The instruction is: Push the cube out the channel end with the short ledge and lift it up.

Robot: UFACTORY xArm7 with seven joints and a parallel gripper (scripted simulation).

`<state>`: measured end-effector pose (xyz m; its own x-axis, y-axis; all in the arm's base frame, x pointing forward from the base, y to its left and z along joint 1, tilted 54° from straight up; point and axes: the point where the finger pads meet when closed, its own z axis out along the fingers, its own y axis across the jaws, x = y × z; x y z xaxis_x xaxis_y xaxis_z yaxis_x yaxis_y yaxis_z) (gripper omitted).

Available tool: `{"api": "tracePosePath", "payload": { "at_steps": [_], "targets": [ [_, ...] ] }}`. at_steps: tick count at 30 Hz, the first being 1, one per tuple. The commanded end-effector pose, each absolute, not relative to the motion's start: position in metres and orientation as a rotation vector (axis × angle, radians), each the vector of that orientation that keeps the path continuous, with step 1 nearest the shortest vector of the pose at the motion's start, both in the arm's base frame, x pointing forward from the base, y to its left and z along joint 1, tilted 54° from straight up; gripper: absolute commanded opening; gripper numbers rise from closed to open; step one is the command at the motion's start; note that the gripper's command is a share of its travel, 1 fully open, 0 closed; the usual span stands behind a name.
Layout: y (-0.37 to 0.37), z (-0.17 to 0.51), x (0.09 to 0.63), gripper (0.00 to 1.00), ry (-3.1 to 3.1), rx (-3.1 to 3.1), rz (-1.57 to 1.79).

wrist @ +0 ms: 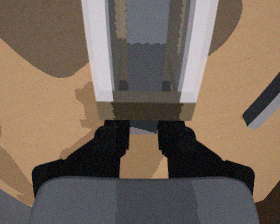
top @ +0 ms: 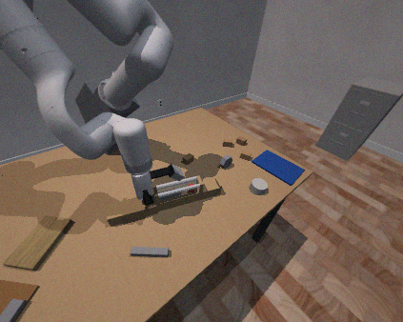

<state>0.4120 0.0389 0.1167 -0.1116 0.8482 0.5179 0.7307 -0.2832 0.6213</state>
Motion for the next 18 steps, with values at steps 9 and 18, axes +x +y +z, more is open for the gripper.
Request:
{"api": "tracePosePath", "payload": {
  "at_steps": [9,18],
  "targets": [
    [0.0386,0.1172,0.4121,0.0,1.794,2.0,1.355],
    [0.0386,0.1172,0.4121,0.38,1.794,2.0,1.355]
  ]
}}
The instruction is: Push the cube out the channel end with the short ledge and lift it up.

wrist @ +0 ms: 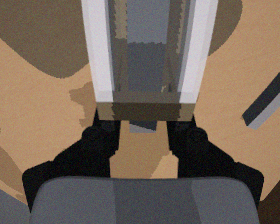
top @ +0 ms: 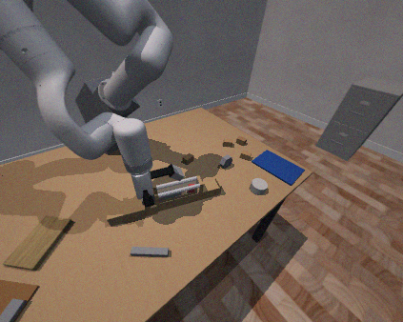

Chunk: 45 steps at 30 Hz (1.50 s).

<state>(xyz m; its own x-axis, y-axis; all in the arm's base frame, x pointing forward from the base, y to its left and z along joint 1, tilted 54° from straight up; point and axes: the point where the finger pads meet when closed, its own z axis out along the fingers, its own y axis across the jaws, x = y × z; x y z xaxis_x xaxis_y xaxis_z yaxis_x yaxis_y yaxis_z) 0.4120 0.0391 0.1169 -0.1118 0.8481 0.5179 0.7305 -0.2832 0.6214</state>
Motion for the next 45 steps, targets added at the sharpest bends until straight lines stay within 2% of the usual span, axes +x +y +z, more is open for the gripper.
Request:
{"api": "tracePosePath", "payload": {
  "at_steps": [1,28,45],
  "targets": [
    [0.039,0.117,0.412,0.38,1.794,2.0,1.355],
    [0.038,0.118,0.412,0.38,1.794,2.0,1.355],
    [0.008,0.157,0.366,0.38,1.794,2.0,1.355]
  ]
}}
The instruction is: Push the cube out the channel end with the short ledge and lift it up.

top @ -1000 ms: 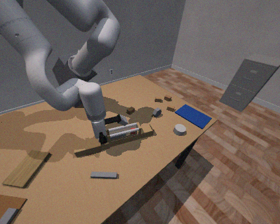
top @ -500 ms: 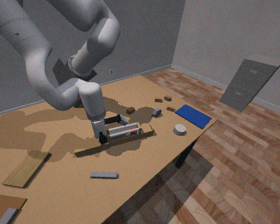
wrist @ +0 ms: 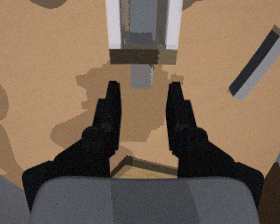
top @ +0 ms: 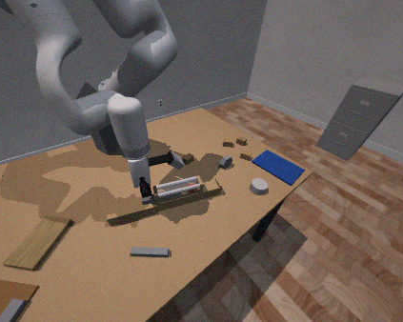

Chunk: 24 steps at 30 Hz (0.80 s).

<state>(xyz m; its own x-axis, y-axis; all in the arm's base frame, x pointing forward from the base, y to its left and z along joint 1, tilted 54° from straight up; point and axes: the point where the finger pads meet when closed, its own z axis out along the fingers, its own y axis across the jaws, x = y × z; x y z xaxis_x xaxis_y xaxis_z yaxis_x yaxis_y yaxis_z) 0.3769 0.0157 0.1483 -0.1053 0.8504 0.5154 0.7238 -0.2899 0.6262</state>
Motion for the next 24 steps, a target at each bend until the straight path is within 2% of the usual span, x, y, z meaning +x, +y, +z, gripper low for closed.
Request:
{"api": "tracePosePath", "payload": {
  "at_steps": [1,16,24],
  "targets": [
    [0.008,0.158,0.366,0.38,1.794,2.0,1.355],
    [0.007,0.16,0.367,0.38,1.789,2.007,1.359],
    [-0.033,0.219,0.446,0.38,1.562,2.298,1.446]
  ]
}}
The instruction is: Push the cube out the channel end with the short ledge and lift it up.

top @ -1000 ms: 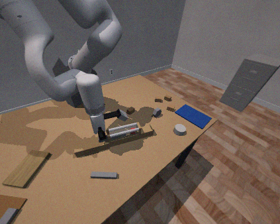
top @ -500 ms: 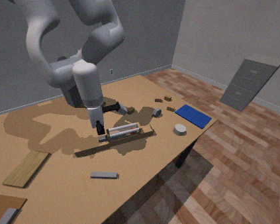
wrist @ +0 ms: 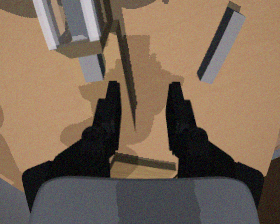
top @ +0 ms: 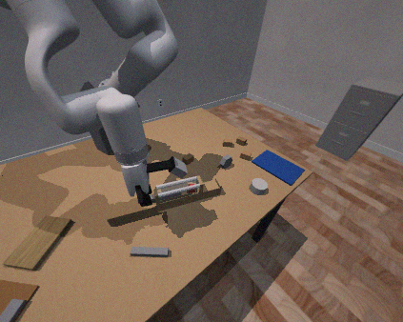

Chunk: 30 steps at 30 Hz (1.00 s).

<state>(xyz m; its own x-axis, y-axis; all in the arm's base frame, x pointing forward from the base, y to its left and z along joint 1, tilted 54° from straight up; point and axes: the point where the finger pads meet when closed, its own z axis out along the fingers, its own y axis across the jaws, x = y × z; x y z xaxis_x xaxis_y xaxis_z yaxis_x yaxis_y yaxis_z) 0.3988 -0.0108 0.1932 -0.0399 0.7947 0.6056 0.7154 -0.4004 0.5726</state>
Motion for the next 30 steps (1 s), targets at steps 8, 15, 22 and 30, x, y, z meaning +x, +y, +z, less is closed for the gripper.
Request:
{"api": "tracePosePath", "payload": {
  "at_steps": [8,15,22,30],
  "targets": [
    [-0.057,0.244,0.483,0.38,1.474,2.417,1.439],
    [-0.057,0.244,0.483,0.38,1.474,2.417,1.439],
    [-0.057,0.244,0.483,0.38,1.474,2.417,1.439],
    [-0.057,0.244,0.483,0.38,1.474,2.417,1.439]
  ]
}}
